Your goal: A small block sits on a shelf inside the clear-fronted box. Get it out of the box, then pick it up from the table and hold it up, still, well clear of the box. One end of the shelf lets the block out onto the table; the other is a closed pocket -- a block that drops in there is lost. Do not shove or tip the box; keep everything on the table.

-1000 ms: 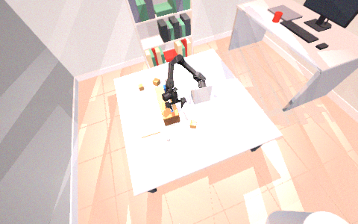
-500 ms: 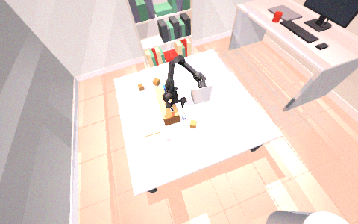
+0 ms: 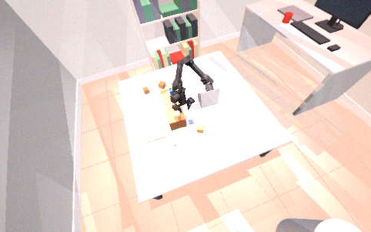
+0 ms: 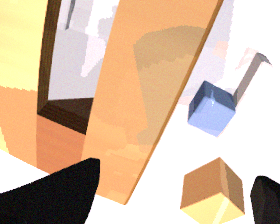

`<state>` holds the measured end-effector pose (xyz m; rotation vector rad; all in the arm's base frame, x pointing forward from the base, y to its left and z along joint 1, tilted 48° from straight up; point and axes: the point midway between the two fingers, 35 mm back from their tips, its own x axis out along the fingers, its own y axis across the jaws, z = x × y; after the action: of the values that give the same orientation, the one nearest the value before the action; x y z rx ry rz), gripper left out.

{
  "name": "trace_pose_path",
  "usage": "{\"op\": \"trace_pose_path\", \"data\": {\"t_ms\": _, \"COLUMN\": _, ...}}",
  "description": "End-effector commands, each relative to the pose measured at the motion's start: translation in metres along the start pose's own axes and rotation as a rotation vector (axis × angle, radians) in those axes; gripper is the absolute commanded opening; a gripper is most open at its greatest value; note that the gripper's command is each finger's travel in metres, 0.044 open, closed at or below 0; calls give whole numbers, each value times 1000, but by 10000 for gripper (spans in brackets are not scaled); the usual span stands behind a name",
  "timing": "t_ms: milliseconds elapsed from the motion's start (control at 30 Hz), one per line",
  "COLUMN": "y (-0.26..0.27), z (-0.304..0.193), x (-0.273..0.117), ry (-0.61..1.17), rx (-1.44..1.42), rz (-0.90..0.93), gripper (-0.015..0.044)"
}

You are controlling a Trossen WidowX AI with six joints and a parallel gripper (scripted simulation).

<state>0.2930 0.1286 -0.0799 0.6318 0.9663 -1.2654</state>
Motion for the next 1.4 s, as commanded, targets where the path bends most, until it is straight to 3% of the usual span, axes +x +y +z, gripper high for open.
{"op": "trace_pose_path", "data": {"t_ms": 0, "y": -4, "z": -8, "x": 1, "ry": -51, "rx": -374, "rz": 13, "gripper": 285}}
{"op": "trace_pose_path", "data": {"t_ms": 367, "y": -9, "z": -22, "x": 2, "ry": -182, "rx": -1501, "rz": -44, "gripper": 285}}
{"op": "trace_pose_path", "data": {"t_ms": 1367, "y": -16, "z": -43, "x": 1, "ry": -328, "rx": -3045, "rz": -435, "gripper": 285}}
